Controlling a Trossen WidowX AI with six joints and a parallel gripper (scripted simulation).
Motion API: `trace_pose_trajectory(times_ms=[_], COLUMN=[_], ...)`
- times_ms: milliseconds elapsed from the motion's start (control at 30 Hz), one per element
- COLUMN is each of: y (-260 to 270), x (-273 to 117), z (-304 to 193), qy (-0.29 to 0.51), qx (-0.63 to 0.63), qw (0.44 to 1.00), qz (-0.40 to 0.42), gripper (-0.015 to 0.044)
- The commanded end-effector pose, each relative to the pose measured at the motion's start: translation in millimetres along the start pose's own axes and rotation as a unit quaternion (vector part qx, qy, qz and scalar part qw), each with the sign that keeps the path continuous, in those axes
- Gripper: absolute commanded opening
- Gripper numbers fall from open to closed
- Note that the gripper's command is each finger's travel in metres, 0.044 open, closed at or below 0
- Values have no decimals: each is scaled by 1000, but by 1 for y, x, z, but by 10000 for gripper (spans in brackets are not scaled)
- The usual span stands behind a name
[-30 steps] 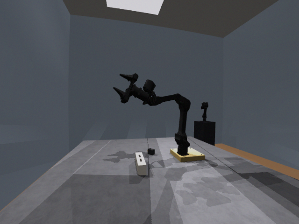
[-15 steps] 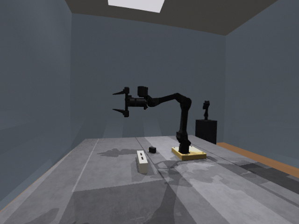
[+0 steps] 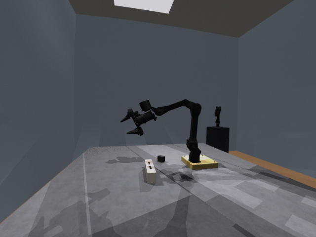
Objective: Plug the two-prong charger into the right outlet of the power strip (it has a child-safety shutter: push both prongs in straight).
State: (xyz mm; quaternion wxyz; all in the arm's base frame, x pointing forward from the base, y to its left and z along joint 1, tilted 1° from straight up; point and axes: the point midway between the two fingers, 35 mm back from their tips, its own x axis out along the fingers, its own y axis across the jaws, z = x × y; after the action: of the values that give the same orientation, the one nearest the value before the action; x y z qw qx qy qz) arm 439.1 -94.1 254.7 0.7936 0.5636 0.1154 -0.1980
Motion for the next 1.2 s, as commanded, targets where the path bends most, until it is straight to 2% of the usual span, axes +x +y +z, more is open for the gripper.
trace_pose_trajectory(times_ms=[0,300,633,1167], y=[-45,-121,-195,-271], x=[1,-15,-51,-129], z=[7,18,20,0], qy=[10,48,125,301], qx=[-36,-91,-130,-141], qw=[996,973,925,822], qz=[-77,-209,-334,-463], gripper=[440,440,440,440])
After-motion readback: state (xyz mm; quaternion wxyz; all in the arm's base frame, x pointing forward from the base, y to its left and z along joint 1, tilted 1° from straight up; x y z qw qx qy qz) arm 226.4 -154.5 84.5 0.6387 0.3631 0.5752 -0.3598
